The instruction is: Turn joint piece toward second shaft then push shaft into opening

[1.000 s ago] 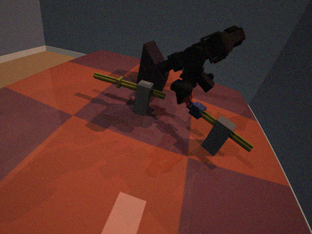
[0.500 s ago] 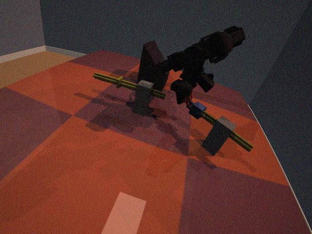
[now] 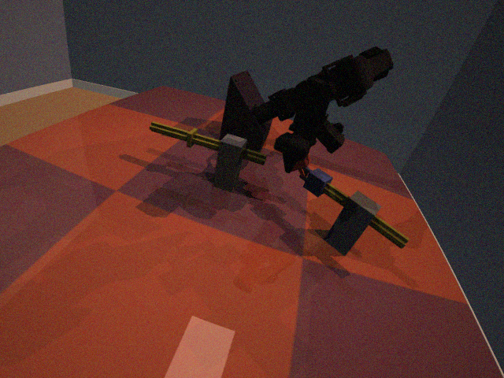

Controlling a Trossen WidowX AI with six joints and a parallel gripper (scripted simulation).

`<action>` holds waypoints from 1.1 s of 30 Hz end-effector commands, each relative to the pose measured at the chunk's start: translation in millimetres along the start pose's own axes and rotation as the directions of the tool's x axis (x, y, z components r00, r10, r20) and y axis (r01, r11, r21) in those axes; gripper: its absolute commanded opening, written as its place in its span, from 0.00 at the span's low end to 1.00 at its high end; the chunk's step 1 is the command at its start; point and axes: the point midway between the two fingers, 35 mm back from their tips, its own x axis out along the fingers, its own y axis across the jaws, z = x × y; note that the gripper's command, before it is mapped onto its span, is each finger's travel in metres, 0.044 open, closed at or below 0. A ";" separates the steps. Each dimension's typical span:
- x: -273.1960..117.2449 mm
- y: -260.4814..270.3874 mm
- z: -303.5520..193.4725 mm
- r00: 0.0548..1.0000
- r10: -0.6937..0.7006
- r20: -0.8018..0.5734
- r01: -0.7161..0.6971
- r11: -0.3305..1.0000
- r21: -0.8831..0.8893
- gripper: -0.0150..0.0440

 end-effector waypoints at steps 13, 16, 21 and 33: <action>0.0 0.0 0.0 1.000 0.000 0.000 0.000 1.000 0.000 0.52; 0.0 0.0 0.0 1.000 0.000 0.000 0.000 1.000 0.000 0.50; 0.0 0.0 0.0 1.000 0.000 0.000 0.000 1.000 0.000 0.41; 1.8 -0.4 -1.3 0.999 0.002 0.042 -0.002 1.000 -0.012 0.25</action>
